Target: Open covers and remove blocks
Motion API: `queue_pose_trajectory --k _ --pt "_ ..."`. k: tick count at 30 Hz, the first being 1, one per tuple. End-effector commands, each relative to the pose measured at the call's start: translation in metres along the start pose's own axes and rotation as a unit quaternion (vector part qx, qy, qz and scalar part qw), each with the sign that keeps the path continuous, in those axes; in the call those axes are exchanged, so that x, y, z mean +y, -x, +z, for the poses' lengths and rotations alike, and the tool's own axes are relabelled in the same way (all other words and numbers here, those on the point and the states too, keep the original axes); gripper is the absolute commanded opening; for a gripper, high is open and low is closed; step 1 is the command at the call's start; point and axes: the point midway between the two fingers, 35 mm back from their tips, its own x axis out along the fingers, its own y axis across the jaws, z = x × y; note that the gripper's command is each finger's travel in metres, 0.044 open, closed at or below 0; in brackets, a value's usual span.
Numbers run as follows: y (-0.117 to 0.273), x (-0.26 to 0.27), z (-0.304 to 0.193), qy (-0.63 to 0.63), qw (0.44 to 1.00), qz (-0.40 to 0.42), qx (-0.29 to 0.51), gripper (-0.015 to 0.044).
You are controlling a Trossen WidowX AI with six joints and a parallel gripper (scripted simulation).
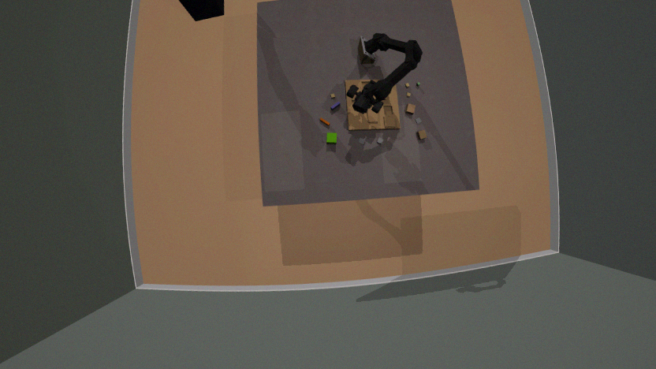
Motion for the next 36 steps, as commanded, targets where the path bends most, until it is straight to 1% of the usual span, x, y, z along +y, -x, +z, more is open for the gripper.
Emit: queue_pose_trajectory --k 1,11,15,36 --pt "0.014 0.000 0.002 0.003 1.000 -0.001 -0.004 0.0080" --pt "0.039 0.000 0.001 0.003 1.000 -0.002 -0.004 0.0080" --pt "0.041 -0.003 0.001 0.003 1.000 -0.002 -0.004 0.0080" --pt "0.050 -0.085 0.003 -0.001 1.000 -0.012 -0.013 0.0080"
